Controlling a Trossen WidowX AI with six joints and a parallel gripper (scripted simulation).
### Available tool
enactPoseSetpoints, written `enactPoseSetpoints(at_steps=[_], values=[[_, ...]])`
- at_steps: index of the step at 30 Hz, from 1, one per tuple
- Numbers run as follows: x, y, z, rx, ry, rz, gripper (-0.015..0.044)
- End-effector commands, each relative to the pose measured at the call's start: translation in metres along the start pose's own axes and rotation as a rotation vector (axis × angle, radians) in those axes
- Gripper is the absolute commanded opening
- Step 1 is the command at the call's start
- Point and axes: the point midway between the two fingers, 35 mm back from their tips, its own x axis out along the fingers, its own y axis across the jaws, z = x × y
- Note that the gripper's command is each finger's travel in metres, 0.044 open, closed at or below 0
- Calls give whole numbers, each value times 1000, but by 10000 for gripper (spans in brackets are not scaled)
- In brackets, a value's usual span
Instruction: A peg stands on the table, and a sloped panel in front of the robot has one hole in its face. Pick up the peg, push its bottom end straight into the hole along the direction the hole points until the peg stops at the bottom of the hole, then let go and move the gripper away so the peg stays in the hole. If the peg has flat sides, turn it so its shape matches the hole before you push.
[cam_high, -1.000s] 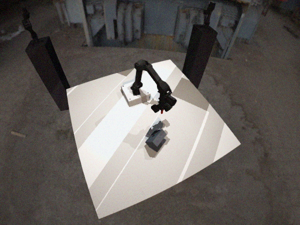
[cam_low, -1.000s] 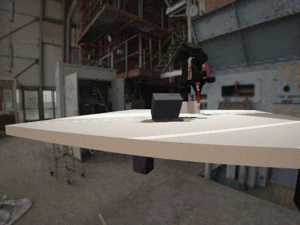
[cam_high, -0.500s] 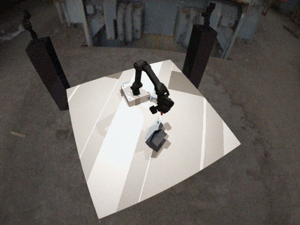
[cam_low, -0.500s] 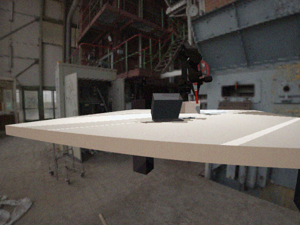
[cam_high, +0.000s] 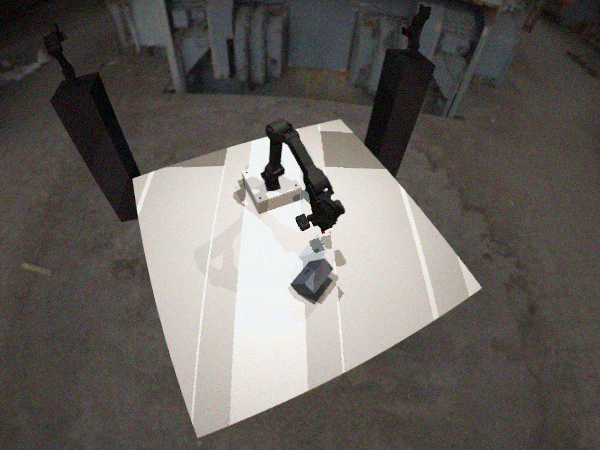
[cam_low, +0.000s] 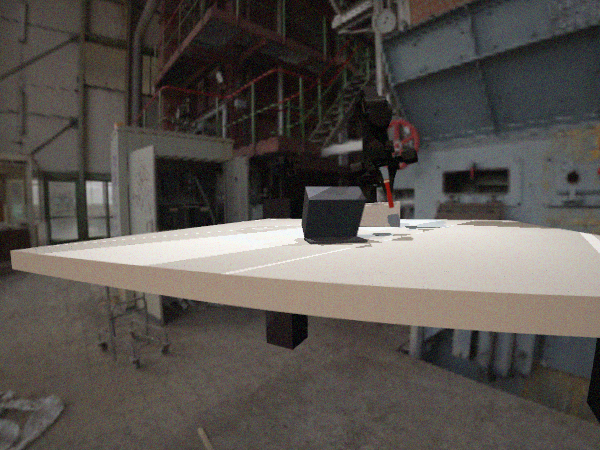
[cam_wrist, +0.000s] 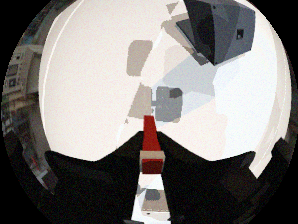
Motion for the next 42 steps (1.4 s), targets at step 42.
enactPoseSetpoints(at_steps=[42], values=[[-4, -44, 25, 310, -116, 190, 0]])
